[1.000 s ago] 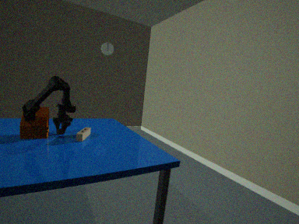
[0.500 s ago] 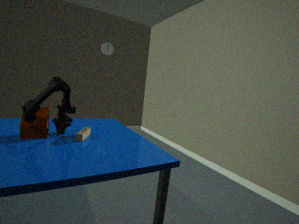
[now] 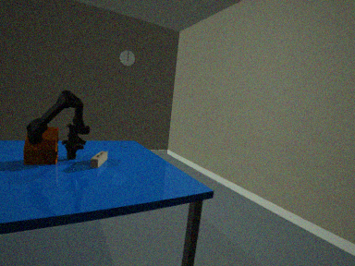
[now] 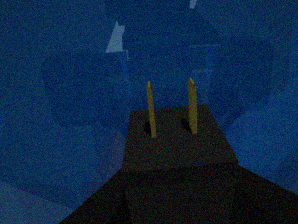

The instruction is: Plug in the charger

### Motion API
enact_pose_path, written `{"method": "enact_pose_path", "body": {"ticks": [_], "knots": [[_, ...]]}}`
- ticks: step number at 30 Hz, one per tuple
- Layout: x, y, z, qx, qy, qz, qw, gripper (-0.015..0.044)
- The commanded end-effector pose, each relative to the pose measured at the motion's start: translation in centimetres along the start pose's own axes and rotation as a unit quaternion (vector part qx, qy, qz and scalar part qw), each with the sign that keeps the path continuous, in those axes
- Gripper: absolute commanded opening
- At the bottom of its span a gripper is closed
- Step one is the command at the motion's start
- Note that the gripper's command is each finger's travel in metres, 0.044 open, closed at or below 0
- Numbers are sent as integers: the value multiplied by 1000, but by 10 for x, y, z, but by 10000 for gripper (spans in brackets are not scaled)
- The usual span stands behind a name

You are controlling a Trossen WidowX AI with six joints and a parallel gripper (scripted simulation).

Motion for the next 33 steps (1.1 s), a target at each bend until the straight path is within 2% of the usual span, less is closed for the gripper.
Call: {"method": "enact_pose_path", "body": {"ticks": [1,12,33], "knots": [[2,1,13,4,-3,-3,1000,0],[-9,-1,52,1,-1,0,1000,0],[26,-17,35,21,-2,-208,978,0]]}}
Point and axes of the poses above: the point midway between the two fingers, 35 mm back from their tips, its own z axis back along the fingers, its own y axis across the jaws, x = y × z, the point moved 4 cm from there along z, back along the fingers, and after that the axes turned 14 degrees about -z, right-handed, at the moved point
